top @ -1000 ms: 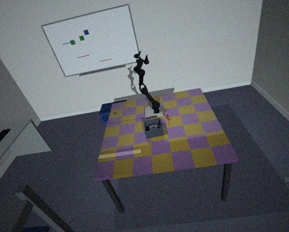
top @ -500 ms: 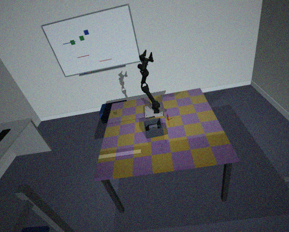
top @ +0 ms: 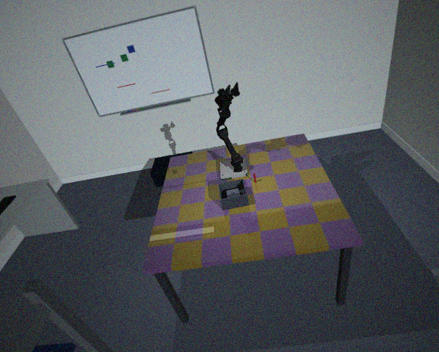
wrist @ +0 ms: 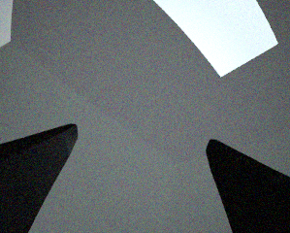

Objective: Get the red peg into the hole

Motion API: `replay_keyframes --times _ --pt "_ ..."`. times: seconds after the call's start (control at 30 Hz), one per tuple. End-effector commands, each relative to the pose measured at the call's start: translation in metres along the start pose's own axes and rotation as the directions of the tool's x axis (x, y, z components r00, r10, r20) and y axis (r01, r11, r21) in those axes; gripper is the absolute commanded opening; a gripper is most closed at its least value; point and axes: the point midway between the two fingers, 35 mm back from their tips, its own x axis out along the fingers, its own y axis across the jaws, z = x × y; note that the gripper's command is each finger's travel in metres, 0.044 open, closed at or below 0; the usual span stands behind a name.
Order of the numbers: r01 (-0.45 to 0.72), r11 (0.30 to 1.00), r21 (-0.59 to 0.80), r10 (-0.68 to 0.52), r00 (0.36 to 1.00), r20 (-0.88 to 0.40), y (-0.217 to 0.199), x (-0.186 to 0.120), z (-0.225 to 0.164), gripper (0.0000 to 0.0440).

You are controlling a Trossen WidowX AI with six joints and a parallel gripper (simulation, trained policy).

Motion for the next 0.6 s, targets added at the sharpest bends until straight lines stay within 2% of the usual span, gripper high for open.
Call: replay_keyframes --times 0.0,0.27,0.57 --pt "0.091 0.994 0.051 -0.088 0.994 -0.069 -0.021 -0.001 -0.028 0.0440" --pt "0.303 0.944 0.131 -0.266 0.934 -0.239 -0.064 -0.014 -0.090 0.0440" --pt "0.537 0.830 0.152 -0.432 0.791 -0.433 -0.107 -0.047 -0.159 0.0440"
